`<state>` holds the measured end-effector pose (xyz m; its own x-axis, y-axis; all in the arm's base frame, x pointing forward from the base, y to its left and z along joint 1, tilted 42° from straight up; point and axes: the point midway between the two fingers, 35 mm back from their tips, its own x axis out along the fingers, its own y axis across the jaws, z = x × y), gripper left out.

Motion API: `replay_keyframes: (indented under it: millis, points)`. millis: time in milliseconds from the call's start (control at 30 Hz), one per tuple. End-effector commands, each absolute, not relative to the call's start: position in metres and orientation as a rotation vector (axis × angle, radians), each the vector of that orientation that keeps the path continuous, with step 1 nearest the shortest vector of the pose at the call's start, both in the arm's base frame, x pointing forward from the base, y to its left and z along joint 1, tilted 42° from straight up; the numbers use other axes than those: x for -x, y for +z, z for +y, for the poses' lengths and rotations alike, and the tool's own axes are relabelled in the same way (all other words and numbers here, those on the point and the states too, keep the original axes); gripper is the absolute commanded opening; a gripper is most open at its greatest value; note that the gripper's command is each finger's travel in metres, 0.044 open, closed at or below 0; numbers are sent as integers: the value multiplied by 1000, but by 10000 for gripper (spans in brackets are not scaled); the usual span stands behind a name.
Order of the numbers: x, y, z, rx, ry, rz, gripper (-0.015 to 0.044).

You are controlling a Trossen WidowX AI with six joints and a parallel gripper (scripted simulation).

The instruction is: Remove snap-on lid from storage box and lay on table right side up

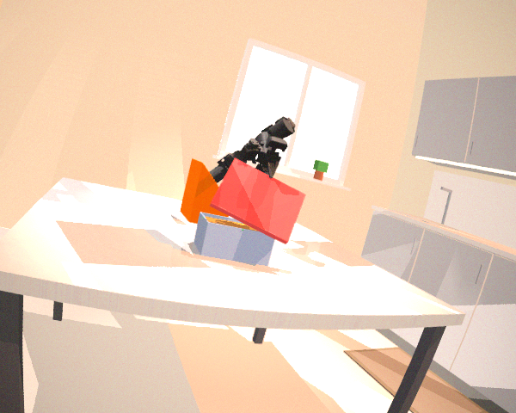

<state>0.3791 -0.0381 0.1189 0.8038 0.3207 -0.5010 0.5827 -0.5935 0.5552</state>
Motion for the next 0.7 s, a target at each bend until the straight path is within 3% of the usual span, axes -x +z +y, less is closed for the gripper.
replay_keyframes:
  millis: [0, 667]
  points:
    - [-379, 127, -28, -2250, -444, 675, 0]
    - [-381, 154, 2, -2252, -443, 676, 0]
